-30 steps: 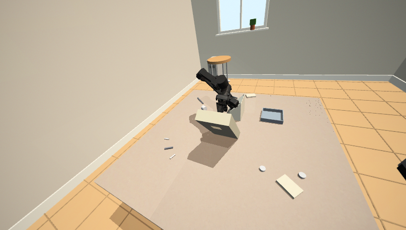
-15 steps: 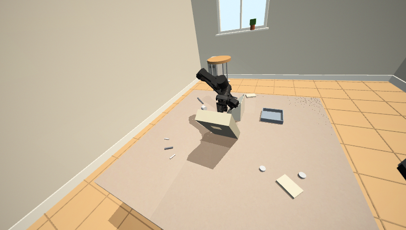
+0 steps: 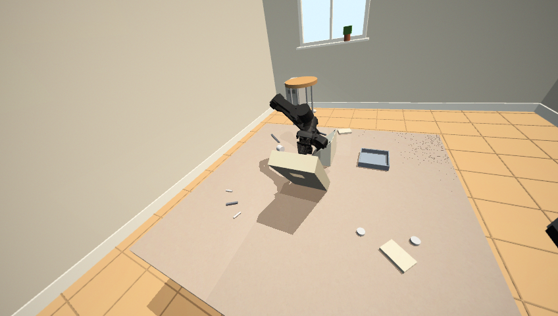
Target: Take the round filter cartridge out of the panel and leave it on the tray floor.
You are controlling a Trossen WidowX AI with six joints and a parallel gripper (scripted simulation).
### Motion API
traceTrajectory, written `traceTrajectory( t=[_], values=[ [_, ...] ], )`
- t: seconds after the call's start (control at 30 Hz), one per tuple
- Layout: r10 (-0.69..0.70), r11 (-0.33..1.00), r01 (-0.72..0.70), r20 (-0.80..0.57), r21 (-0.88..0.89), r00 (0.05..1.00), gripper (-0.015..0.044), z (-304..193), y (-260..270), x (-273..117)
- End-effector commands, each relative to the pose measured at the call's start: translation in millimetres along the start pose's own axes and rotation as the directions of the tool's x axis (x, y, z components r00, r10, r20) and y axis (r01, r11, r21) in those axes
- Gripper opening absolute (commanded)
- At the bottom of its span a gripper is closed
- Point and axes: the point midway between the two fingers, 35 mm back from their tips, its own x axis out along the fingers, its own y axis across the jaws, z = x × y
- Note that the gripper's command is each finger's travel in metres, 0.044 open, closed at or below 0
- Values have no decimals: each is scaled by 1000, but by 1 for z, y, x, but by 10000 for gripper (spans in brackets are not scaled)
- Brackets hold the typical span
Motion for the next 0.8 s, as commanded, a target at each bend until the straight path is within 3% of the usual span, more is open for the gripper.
traceTrajectory(
  t=[0.0,0.77],
  values=[
    [3,1000,-3,2,-5,1000,118,1,1,5],
    [2,1000,-2,2,-5,1000,118,1,1,12]
  ],
)
